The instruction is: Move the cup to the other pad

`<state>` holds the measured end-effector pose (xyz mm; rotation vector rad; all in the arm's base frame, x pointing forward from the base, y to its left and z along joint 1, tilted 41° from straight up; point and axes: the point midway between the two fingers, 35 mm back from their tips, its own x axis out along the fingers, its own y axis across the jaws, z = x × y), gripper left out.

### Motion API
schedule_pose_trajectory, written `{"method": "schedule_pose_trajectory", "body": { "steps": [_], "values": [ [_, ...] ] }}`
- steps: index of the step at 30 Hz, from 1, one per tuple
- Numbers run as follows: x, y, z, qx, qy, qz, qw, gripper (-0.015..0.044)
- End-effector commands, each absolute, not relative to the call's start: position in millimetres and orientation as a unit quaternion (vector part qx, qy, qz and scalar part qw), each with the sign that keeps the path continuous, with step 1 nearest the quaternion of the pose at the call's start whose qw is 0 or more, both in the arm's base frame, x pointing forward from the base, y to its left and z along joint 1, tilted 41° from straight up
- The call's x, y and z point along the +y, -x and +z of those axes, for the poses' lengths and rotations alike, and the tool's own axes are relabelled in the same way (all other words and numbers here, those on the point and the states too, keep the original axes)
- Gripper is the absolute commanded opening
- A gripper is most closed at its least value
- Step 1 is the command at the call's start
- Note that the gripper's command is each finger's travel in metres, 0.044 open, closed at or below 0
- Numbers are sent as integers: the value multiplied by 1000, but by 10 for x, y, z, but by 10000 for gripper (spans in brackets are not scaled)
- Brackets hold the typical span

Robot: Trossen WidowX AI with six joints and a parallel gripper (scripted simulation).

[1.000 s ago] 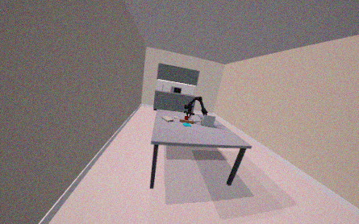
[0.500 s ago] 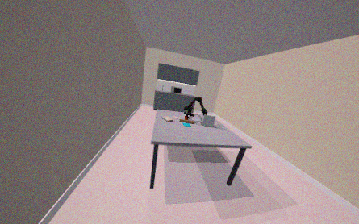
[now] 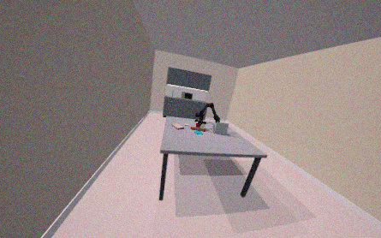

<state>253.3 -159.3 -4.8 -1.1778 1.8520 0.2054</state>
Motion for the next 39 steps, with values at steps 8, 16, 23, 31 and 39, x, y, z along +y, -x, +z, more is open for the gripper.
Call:
{"method": "schedule_pose_trajectory", "body": {
  "steps": [8,16,23,31,39],
  "values": [
    [-1557,-2550,-5,750,476,83,452,0],
    [-1363,-2600,201,749,477,85,452,0],
    [-1184,-2624,398,750,478,85,450,0],
    [-1145,-2618,442,750,478,85,450,0],
    [-1161,-2611,428,750,480,86,446,0]
  ]
}}
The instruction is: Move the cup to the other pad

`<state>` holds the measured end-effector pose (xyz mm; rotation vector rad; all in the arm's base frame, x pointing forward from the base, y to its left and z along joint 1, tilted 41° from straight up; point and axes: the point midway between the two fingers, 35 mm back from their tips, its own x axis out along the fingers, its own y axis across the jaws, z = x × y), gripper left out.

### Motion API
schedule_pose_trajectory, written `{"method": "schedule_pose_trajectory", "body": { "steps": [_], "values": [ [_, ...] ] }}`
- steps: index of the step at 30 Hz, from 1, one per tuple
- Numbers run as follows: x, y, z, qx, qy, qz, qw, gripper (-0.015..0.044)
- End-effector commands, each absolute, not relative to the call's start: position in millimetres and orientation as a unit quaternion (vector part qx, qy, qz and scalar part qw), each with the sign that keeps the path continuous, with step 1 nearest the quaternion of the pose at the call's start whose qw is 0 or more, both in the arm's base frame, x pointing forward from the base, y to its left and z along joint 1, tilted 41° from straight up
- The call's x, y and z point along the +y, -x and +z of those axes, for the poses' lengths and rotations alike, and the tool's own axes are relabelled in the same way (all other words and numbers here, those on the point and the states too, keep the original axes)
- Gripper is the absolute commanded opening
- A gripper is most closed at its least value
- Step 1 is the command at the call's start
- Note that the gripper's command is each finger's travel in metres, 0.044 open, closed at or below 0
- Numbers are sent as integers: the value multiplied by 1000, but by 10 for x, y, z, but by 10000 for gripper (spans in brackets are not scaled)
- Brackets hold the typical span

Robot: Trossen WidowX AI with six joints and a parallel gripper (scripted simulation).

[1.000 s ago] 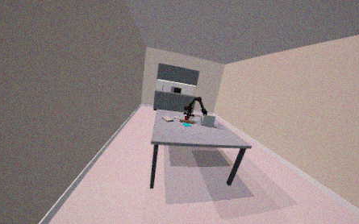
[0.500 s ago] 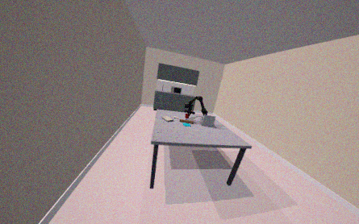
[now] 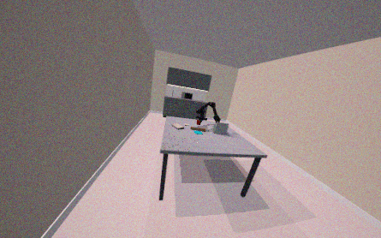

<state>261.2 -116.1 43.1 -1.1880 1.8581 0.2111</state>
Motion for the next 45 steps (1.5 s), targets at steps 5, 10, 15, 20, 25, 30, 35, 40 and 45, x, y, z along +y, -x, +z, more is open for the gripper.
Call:
{"method": "schedule_pose_trajectory", "body": {
  "steps": [5,10,15,20,25,30,35,40,45],
  "values": [
    [-1161,-2611,428,750,480,86,446,0],
    [-1158,-2613,425,750,480,86,446,0],
    [-1100,-2639,374,750,479,86,448,0],
    [-1010,-2675,295,750,478,86,449,0],
    [-923,-2709,218,749,478,86,450,0],
    [-837,-2741,142,749,478,86,451,0],
    [-751,-2772,65,749,477,86,451,0],
    [-665,-2804,-10,749,477,86,451,0],
    [-580,-2836,-85,749,477,86,452,0]
  ]
}}
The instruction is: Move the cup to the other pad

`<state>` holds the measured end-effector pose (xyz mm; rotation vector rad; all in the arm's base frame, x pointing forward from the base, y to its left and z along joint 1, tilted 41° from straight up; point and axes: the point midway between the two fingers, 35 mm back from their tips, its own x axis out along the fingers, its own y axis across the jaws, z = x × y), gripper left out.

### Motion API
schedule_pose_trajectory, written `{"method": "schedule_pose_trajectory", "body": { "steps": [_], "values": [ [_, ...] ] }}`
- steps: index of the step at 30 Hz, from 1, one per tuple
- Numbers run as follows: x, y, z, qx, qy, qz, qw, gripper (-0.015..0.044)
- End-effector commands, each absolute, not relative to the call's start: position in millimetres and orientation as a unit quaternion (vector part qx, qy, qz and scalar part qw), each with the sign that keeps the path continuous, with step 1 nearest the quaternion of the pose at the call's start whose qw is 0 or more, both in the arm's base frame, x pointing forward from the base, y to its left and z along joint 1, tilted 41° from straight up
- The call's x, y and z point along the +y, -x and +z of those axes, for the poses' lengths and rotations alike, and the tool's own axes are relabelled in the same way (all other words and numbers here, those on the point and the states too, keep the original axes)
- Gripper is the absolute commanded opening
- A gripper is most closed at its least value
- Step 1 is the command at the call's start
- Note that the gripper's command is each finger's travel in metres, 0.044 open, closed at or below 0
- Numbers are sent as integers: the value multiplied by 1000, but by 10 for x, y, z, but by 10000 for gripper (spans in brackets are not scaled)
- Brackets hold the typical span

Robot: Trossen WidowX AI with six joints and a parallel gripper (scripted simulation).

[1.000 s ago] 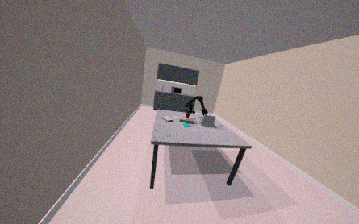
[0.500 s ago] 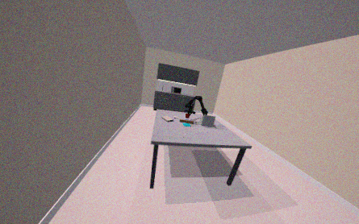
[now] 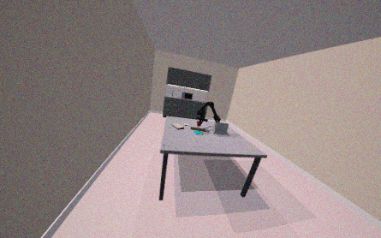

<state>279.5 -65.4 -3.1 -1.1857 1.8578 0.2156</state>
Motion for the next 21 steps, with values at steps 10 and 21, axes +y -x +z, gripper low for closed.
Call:
{"method": "schedule_pose_trajectory", "body": {
  "steps": [10,21],
  "values": [
    [-410,-2902,-231,749,477,86,452,0],
    [-236,-2975,-378,748,476,87,453,0]
  ]
}}
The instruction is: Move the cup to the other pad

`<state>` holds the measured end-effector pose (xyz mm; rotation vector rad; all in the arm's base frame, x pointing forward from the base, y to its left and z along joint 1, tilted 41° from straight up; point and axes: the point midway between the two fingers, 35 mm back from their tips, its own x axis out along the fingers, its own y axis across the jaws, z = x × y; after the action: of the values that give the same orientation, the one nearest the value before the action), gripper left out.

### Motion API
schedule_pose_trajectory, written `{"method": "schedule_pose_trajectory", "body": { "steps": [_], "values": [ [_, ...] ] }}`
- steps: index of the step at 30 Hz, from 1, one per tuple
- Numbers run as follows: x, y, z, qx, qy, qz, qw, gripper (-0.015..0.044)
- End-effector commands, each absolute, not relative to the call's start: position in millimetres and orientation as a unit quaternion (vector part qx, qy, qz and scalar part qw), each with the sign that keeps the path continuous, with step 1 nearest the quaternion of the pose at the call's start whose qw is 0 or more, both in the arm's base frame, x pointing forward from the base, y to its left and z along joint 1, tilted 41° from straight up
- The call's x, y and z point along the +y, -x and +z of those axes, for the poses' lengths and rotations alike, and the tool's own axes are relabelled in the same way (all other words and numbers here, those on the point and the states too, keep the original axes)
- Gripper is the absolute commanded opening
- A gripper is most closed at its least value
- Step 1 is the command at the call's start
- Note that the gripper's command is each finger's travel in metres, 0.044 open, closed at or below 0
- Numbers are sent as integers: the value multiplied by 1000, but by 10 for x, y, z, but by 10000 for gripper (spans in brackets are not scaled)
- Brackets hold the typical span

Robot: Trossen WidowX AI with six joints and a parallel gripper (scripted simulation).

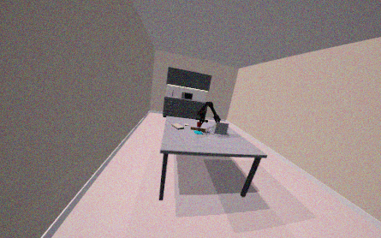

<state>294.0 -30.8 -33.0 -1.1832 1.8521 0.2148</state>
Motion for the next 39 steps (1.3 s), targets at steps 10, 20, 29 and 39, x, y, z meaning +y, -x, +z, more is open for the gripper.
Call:
{"method": "schedule_pose_trajectory", "body": {
  "steps": [10,20,29,39],
  "values": [
    [-76,-3043,-511,748,476,87,454,0],
    [86,-3110,-641,748,476,87,454,0],
    [232,-3170,-754,748,476,88,455,0],
    [322,-3204,-847,748,476,88,455,0]
  ]
}}
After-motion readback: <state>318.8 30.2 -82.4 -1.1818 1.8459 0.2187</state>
